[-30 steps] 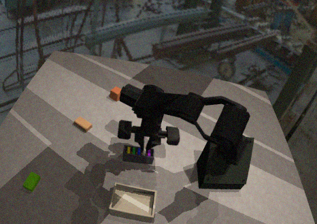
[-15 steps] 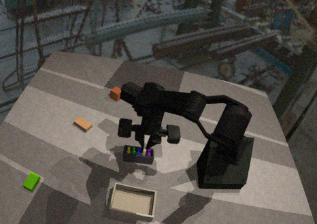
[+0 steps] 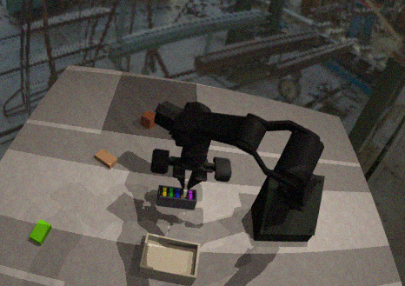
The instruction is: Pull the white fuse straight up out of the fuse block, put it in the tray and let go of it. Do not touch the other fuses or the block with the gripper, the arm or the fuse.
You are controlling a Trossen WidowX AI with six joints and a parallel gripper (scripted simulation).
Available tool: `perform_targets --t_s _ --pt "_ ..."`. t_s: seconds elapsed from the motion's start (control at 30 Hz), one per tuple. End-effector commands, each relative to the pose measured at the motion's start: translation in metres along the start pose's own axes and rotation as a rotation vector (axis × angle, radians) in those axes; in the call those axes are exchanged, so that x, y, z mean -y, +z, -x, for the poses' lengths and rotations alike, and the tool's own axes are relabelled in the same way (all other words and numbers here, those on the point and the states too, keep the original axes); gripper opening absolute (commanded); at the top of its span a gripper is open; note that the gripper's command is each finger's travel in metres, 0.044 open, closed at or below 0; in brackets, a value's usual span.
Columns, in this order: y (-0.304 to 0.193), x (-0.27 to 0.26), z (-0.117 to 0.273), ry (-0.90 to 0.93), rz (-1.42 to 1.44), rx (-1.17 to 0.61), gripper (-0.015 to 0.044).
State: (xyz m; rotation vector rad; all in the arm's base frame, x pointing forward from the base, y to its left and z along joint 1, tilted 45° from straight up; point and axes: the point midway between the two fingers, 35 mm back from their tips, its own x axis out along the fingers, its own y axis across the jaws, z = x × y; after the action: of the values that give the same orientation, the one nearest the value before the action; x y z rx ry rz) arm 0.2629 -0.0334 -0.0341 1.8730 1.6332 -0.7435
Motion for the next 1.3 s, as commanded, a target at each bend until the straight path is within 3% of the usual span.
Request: perform_targets --t_s 0.0,1.03,1.27 --pt "0.0 0.0 0.002 -0.003 0.004 0.004 0.0" --pt "-0.001 0.0 0.031 -0.003 0.003 0.005 0.0" --pt "-0.038 -0.018 0.033 -0.003 0.0 0.022 0.0"
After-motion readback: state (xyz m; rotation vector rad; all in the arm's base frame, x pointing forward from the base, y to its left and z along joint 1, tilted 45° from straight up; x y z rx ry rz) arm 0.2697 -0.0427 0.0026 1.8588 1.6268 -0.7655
